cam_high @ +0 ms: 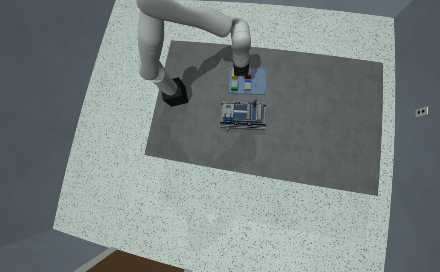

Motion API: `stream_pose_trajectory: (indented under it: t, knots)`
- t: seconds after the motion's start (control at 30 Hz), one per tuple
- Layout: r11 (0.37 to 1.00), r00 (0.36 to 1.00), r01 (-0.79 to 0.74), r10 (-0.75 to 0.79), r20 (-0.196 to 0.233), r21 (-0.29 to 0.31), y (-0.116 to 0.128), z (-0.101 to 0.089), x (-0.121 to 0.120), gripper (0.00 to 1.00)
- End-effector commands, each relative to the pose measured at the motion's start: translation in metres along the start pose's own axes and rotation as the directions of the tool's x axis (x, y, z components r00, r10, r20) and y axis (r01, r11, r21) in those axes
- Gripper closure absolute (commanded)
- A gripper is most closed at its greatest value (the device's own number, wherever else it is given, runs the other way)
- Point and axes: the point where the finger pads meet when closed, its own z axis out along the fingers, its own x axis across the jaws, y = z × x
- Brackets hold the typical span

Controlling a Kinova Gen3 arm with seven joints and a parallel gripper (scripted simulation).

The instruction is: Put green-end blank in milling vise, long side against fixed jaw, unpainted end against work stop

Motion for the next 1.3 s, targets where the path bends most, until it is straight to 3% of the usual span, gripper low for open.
stream_pose_trajectory:
  t: [0.0, 0.2, 0.3, 0.77, 1.27]
  knots:
    - [1.0, 1.0, 0.0, 0.0, 0.016, -0.002, 0.0, 0.015, -0.004, 0.0]
    - [1.0, 1.0, 0.0, 0.0, 0.02, -0.003, 0.0, 0.038, -0.006, 0.0]
    - [1.0, 1.0, 0.0, 0.0, 0.007, -0.001, 0.0, 0.033, -0.003, 0.0]
    - [1.0, 1.0, 0.0, 0.0, 0.02, -0.003, 0.0, 0.054, -0.008, 0.0]
    - [1.0, 1.0, 0.0, 0.0, 0.019, -0.003, 0.0, 0.046, -0.007, 0.0]
